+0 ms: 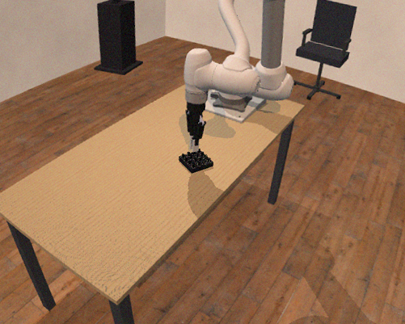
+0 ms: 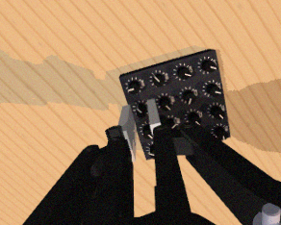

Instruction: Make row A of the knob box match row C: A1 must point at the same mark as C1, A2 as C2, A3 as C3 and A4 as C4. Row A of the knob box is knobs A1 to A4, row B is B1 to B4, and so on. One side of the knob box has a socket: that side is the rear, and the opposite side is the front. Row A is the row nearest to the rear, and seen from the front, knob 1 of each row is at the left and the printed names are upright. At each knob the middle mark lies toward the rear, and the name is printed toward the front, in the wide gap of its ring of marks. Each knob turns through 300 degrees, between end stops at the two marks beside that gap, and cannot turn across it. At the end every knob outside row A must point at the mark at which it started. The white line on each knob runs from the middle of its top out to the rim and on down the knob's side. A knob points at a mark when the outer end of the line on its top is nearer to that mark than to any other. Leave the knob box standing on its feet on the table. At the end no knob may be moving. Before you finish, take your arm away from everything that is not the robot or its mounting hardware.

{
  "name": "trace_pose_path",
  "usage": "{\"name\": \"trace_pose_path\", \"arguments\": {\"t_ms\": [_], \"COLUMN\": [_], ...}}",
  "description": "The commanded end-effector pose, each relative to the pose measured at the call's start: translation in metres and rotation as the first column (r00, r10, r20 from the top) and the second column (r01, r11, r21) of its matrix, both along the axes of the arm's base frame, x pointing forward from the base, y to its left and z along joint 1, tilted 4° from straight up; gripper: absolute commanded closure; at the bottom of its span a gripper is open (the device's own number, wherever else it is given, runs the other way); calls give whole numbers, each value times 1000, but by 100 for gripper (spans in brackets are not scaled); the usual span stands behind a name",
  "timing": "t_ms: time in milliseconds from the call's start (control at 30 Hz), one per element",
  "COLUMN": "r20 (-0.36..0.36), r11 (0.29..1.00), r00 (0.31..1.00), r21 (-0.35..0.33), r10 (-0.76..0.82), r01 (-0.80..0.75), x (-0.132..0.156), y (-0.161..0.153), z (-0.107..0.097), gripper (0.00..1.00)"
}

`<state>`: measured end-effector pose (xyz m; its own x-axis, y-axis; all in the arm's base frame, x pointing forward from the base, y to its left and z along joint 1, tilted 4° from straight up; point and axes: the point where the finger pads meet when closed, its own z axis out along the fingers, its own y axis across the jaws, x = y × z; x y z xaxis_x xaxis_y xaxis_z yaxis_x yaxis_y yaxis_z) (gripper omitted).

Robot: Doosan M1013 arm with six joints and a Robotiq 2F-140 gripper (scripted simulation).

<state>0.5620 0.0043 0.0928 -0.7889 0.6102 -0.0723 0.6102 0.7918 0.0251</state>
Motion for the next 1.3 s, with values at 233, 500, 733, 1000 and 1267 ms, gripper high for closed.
{"name": "trace_pose_path", "arguments": {"t_ms": [233, 500, 733, 1000, 1267], "r20": [0, 0, 0, 0, 0], "r11": [1000, 1000, 1000, 1000, 1000], "r00": [1000, 1000, 1000, 1000, 1000], "r21": [0, 0, 0, 0, 0], "r10": [0, 0, 0, 0, 0], "r01": [0, 0, 0, 0, 0], "x": [0, 0, 0, 0, 0], "y": [0, 0, 0, 0, 0], "z": [0, 0, 0, -1, -4], "gripper": [88, 88, 88, 88, 88]}}
